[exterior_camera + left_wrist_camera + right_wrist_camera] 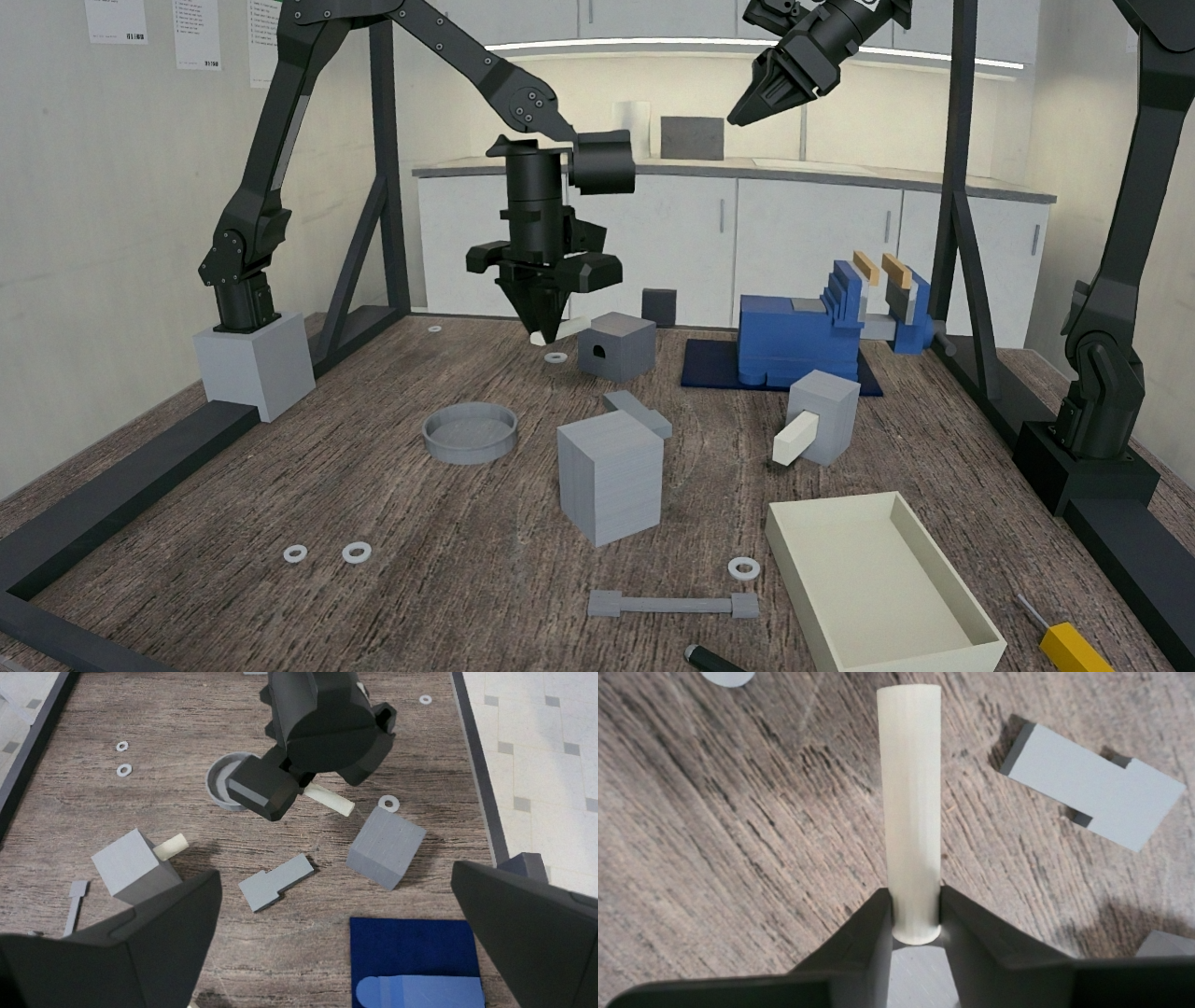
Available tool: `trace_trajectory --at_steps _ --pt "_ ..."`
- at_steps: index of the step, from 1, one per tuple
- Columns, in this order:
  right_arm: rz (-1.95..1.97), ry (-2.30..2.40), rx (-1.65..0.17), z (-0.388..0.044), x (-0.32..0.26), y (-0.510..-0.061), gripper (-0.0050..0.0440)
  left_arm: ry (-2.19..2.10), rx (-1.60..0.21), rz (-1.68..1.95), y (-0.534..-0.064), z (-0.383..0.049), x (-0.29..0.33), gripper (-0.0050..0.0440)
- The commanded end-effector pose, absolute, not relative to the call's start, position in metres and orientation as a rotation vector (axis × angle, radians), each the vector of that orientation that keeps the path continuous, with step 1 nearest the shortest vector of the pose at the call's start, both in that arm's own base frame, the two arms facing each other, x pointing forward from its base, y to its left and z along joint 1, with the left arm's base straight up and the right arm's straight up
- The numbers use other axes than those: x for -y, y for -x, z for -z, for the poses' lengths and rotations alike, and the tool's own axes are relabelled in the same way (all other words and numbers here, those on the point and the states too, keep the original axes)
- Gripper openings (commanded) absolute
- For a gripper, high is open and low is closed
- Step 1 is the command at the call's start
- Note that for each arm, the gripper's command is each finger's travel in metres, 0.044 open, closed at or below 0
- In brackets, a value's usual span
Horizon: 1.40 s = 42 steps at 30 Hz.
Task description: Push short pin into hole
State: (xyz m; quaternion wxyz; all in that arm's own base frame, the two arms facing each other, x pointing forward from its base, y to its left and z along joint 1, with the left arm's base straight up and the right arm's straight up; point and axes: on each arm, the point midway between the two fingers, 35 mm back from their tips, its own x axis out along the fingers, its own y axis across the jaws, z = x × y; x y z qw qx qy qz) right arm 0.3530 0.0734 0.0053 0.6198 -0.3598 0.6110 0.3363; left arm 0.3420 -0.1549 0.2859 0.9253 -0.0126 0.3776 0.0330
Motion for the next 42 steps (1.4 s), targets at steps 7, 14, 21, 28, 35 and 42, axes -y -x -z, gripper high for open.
trace_trajectory --at_steps 7,14,21,28,35,42 --pt "-0.773 0.832 -1.385 0.010 -0.075 -0.356 0.0045 0.040 -0.753 -0.063 -0.341 -0.295 0.154 0.0400" --pt "-0.773 0.832 -1.385 0.026 -0.075 -0.356 0.0045 0.040 -0.753 -0.063 -0.341 -0.295 0.154 0.0400" --pt "-0.773 0.832 -1.385 0.033 -0.075 -0.356 0.0045 0.040 -0.753 -0.063 -0.341 -0.295 0.154 0.0400" --pt "-0.763 0.833 -1.365 0.028 -0.076 -0.361 0.0045 0.040 -0.753 -0.063 -0.341 -0.295 0.154 0.0400" --pt "-0.765 0.831 -1.371 0.031 -0.084 -0.368 0.0045 0.040 -0.753 -0.063 -0.341 -0.295 0.154 0.0400" --pt "-0.763 0.833 -1.365 0.028 -0.082 -0.367 0.0045 0.040 -0.753 -0.063 -0.341 -0.295 0.154 0.0400"
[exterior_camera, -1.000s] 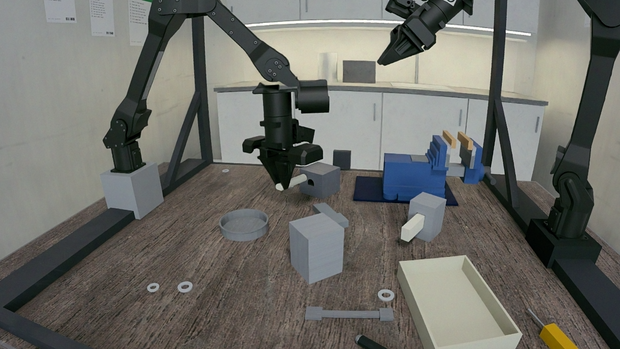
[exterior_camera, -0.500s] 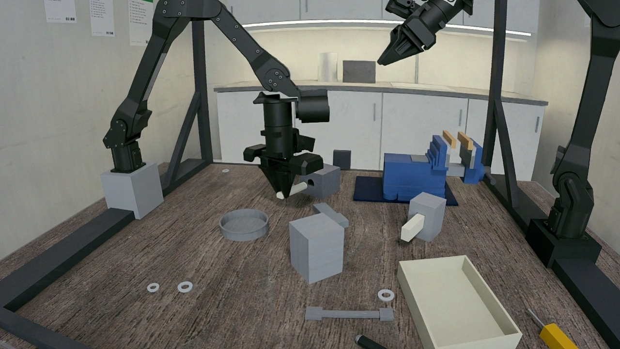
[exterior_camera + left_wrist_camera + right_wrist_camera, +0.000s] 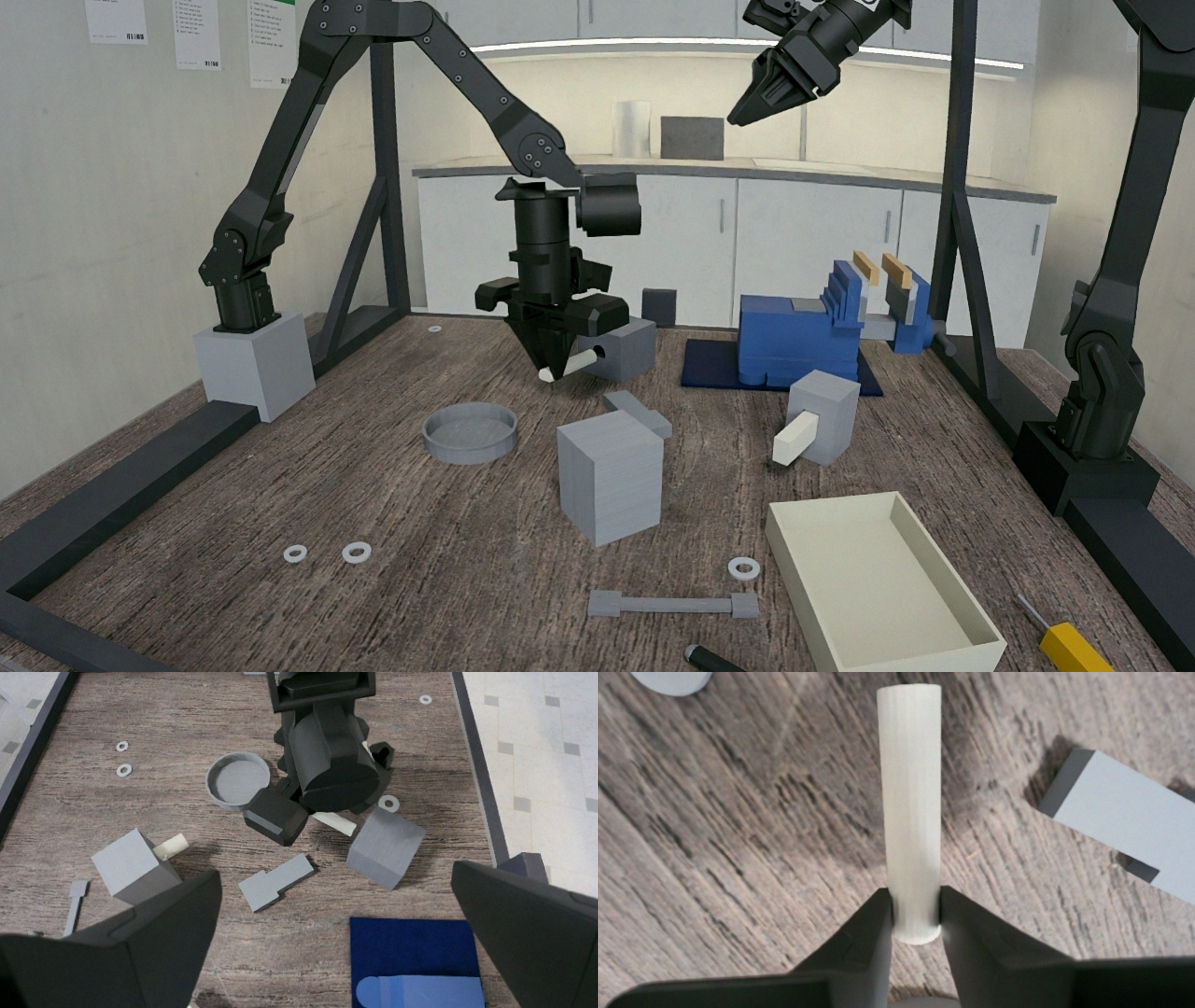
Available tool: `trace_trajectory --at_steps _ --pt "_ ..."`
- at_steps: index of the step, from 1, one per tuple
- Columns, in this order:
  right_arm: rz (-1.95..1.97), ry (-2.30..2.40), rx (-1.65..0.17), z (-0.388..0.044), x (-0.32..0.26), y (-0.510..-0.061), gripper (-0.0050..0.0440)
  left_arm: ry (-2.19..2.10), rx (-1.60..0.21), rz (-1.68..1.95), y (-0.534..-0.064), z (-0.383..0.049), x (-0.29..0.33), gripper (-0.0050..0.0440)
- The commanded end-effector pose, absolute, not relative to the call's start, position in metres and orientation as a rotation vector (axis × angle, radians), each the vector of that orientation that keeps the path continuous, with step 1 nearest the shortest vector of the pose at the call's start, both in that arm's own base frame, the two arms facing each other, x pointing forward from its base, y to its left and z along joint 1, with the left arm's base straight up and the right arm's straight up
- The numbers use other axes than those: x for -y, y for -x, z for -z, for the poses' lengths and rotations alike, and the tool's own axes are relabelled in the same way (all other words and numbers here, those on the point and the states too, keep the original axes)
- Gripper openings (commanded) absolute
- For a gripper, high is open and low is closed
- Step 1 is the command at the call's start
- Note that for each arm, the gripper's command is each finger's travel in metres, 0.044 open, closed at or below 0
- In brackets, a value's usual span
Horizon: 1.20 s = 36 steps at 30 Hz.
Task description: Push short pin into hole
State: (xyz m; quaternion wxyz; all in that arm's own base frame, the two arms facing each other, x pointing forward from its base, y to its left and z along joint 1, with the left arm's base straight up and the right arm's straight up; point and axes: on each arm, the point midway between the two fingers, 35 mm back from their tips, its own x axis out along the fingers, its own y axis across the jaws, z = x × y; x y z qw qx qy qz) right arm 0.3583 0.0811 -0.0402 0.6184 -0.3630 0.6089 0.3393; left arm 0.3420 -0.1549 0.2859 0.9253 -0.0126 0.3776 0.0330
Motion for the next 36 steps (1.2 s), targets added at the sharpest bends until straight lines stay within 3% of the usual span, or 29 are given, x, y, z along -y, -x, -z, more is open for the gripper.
trace_trajectory --at_steps 1,36 --pt "-0.763 0.833 -1.365 0.0281 -0.0819 -0.3669 0.0045 0.040 -0.753 -0.063 -0.3409 -0.2950 0.1538 0.0400" --pt "-0.746 0.829 -1.351 0.0280 -0.0870 -0.3698 0.0045 0.040 -0.753 -0.063 -0.3409 -0.2950 0.1538 0.0400"
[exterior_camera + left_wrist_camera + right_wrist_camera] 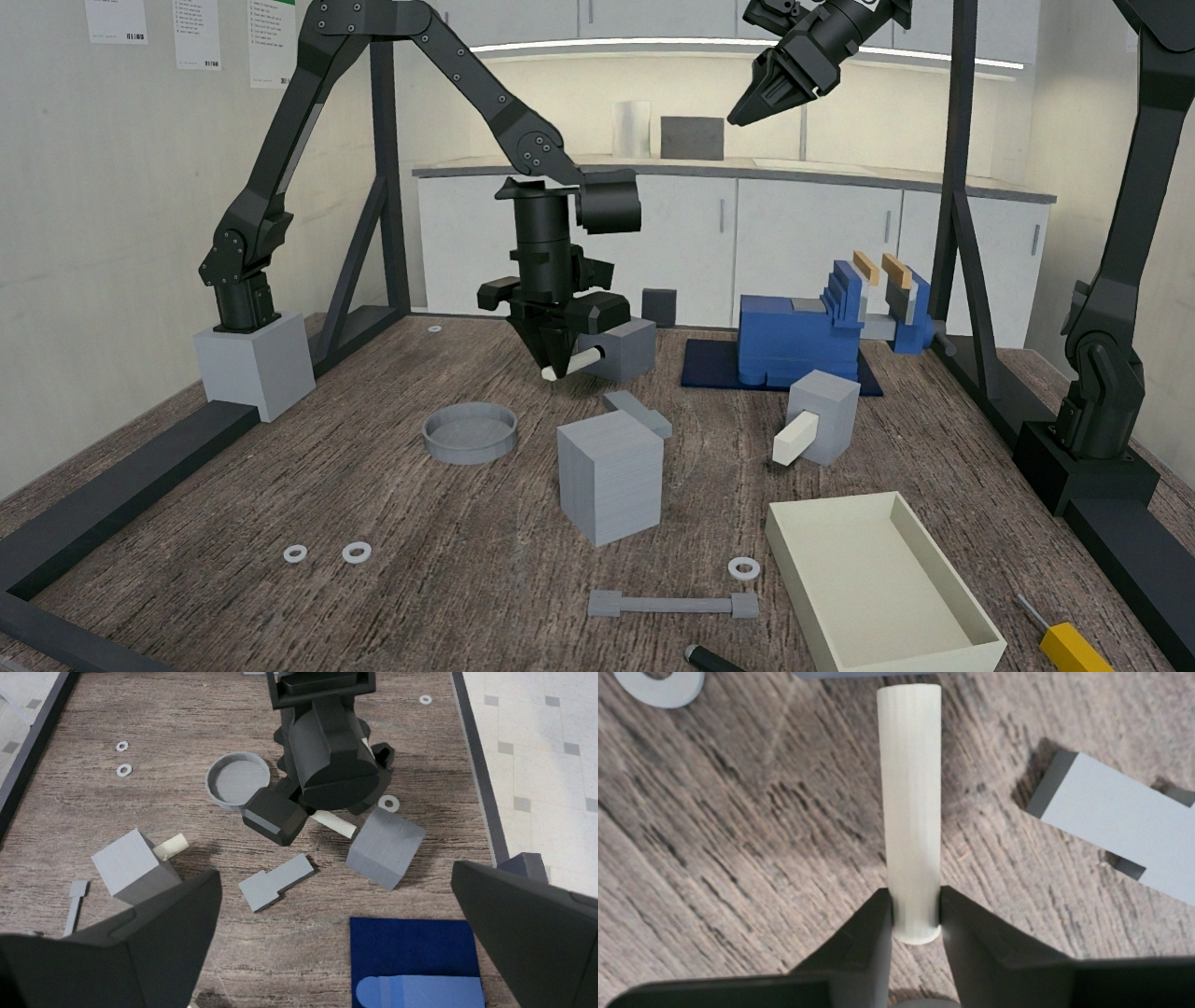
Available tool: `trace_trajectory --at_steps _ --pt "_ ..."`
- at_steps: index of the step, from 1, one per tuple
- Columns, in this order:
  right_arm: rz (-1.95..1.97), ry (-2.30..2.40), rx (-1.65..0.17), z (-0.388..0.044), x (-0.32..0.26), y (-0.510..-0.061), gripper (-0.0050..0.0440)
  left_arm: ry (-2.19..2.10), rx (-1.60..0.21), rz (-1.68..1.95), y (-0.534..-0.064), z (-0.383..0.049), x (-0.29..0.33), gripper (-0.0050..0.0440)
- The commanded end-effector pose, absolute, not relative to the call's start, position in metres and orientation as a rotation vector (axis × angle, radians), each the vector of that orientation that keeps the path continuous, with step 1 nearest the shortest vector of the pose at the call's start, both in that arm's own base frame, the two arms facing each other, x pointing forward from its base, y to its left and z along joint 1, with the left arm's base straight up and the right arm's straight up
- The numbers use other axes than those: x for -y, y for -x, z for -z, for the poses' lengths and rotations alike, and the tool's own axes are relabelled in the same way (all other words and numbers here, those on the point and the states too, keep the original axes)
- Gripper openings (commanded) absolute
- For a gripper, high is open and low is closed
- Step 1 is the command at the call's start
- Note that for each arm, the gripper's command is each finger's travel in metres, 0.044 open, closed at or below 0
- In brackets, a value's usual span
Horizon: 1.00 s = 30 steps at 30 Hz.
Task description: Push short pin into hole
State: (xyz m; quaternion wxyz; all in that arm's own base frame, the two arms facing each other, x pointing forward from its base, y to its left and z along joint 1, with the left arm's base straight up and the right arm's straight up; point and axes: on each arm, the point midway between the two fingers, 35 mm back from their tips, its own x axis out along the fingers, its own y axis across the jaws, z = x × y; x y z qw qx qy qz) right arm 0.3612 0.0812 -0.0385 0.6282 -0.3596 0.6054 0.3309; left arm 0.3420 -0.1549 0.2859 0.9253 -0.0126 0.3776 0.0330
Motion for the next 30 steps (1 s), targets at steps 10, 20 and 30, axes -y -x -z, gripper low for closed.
trace_trajectory --at_steps 10,20,30 --pt "-0.747 0.828 -1.356 0.030 -0.090 -0.372 0.0045 0.040 -0.753 -0.063 -0.341 -0.295 0.154 0.0400" --pt "-0.748 0.828 -1.355 0.030 -0.094 -0.374 0.0045 0.040 -0.753 -0.063 -0.341 -0.295 0.154 0.0400" --pt "-0.766 0.845 -1.359 0.029 -0.099 -0.377 0.0045 0.040 -0.753 -0.063 -0.341 -0.295 0.154 0.0400"
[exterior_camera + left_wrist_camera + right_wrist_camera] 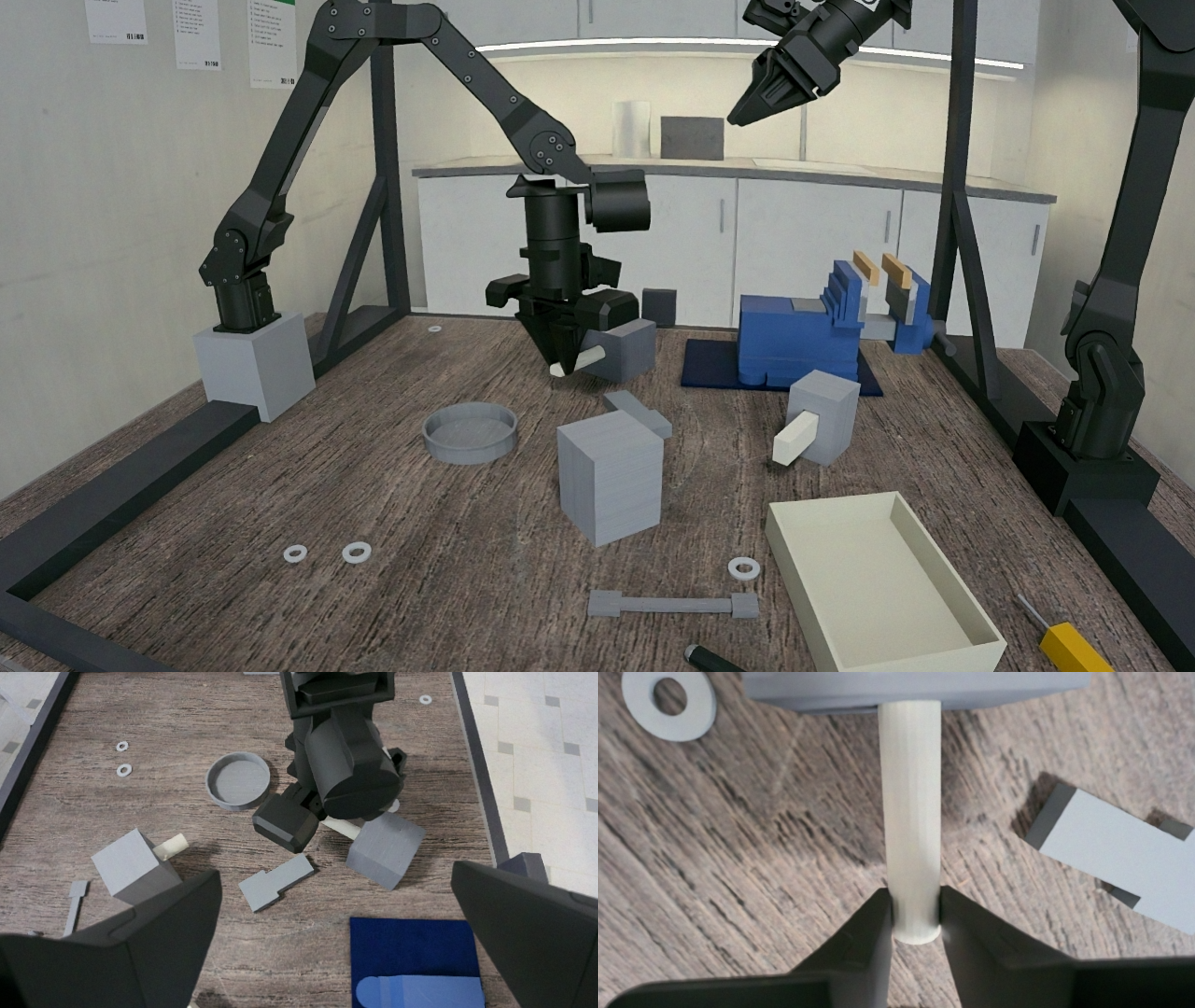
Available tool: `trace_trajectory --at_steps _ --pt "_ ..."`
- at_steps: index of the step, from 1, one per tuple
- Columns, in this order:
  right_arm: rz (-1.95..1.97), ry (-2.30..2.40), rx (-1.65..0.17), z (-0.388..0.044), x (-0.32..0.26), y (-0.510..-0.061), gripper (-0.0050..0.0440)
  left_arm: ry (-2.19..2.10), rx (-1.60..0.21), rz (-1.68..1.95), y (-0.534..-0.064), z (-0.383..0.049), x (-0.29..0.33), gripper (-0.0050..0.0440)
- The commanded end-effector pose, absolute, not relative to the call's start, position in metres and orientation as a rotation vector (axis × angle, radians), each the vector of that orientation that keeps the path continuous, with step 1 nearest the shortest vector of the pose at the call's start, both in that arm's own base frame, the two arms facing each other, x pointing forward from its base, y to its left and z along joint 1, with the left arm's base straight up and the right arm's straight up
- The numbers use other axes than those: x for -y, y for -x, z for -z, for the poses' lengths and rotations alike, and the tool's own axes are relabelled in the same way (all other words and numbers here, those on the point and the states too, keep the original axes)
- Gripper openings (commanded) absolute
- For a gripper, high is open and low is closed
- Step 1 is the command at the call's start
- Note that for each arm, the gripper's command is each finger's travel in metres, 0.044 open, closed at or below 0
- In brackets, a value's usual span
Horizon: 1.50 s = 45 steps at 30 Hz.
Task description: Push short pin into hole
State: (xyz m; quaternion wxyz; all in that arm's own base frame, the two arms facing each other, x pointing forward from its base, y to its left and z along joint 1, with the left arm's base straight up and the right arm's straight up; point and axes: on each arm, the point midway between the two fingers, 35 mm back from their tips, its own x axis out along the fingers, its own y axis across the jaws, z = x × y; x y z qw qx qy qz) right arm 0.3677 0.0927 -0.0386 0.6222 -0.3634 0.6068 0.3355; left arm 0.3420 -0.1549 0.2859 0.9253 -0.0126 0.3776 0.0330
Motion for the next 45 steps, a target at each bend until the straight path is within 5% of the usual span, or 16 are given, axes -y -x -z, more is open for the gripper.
trace_trajectory --at_steps 1,45 --pt "-0.766 0.845 -1.359 0.029 -0.099 -0.377 0.0045 0.040 -0.753 -0.063 -0.341 -0.295 0.154 0.0400" --pt "-0.751 0.827 -1.345 0.028 -0.114 -0.385 0.0045 0.040 -0.753 -0.063 -0.341 -0.295 0.154 0.0400"
